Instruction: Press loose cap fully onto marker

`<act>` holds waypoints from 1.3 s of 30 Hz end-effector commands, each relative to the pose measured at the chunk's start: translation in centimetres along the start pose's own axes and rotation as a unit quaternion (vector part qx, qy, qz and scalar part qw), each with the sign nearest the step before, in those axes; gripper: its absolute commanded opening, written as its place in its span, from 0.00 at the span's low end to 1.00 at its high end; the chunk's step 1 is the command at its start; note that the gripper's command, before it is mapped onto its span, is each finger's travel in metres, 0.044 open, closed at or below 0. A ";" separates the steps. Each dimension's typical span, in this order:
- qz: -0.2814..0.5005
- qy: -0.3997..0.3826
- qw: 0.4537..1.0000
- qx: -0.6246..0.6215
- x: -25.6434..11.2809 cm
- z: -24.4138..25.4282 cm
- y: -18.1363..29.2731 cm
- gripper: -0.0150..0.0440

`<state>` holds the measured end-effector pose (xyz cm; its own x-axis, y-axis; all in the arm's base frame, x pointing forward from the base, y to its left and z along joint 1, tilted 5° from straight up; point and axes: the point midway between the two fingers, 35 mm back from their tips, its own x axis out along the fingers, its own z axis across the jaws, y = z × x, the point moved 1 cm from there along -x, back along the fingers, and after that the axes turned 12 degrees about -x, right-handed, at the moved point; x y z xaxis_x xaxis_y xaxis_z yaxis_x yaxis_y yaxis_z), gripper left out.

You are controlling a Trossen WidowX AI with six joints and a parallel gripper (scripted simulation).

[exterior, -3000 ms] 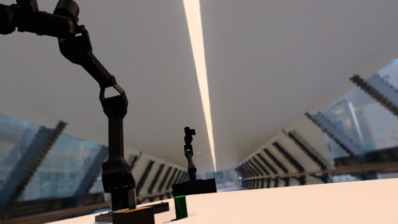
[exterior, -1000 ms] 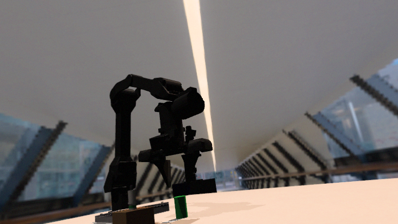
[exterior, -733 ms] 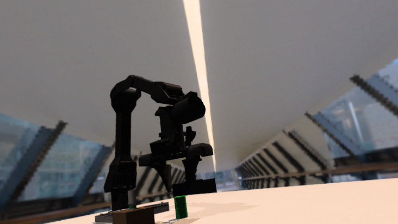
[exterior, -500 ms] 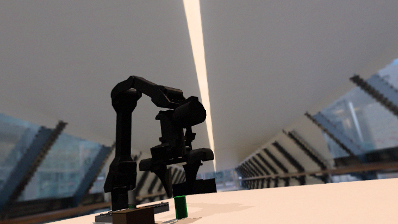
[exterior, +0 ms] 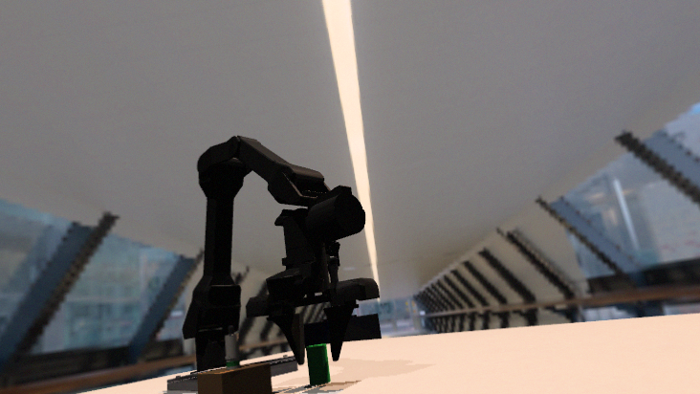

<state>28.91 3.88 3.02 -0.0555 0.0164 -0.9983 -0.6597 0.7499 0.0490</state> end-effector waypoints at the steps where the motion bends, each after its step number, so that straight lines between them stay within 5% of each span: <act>1: 0.002 0.000 1.000 0.002 0.7 -0.1 0.1 0.67; 7: 0.002 0.000 1.000 0.002 1.4 -0.1 0.2 0.67; 11: 0.002 0.000 1.000 0.002 1.4 -0.1 0.1 0.49; 20: 0.002 0.000 1.000 0.002 1.4 -0.1 0.2 0.39; 23: 0.002 0.000 1.000 0.002 1.0 -0.1 0.1 0.26; 39: 0.002 0.000 1.000 0.002 -3.6 0.0 0.0 0.25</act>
<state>28.96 3.81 5.60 -0.0630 0.0170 -0.9979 -0.6555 0.7532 0.0542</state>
